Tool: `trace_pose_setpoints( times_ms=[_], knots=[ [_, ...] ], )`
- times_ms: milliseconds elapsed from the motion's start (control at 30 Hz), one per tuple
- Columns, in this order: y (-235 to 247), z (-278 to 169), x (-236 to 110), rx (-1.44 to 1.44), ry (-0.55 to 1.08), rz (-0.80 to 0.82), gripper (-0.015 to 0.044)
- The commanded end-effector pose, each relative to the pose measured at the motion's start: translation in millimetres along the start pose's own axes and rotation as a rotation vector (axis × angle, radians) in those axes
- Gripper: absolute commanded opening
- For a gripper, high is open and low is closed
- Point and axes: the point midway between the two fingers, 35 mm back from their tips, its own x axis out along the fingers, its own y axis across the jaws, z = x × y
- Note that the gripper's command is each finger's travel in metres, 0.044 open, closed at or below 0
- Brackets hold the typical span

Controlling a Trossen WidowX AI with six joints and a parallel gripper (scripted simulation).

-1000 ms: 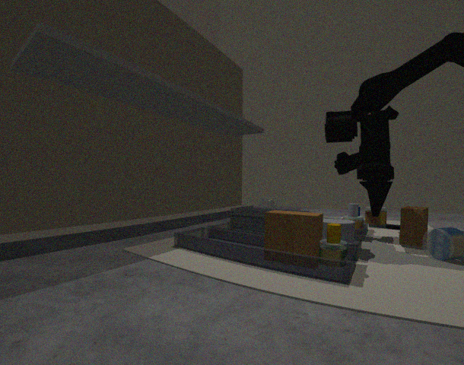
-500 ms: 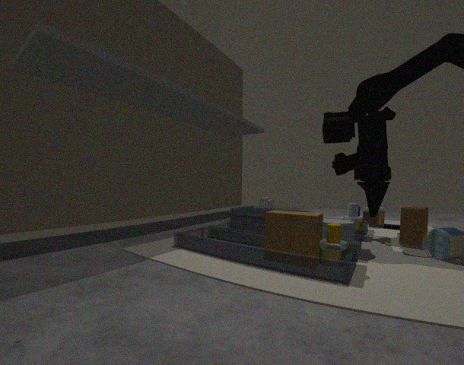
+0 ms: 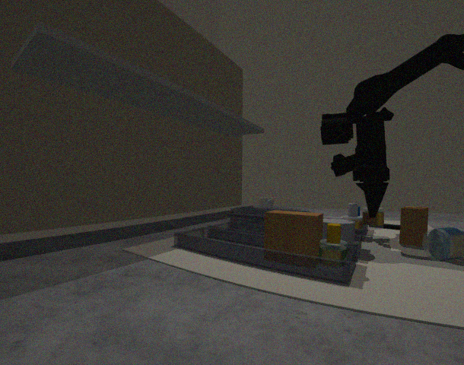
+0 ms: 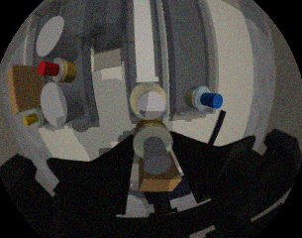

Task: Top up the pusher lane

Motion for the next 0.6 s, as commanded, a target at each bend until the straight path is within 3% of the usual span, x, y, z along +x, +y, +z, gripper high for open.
trace_pose_setpoints(
  times_ms=[0, 567],
  knots=[
    [0.8, 7.6, -2.6, 0.001, -0.023, 0.005, 0.0000],
    [0.8, 14.1, -2.9, 0.001, -0.023, 0.005, 0.0000]
  ],
)
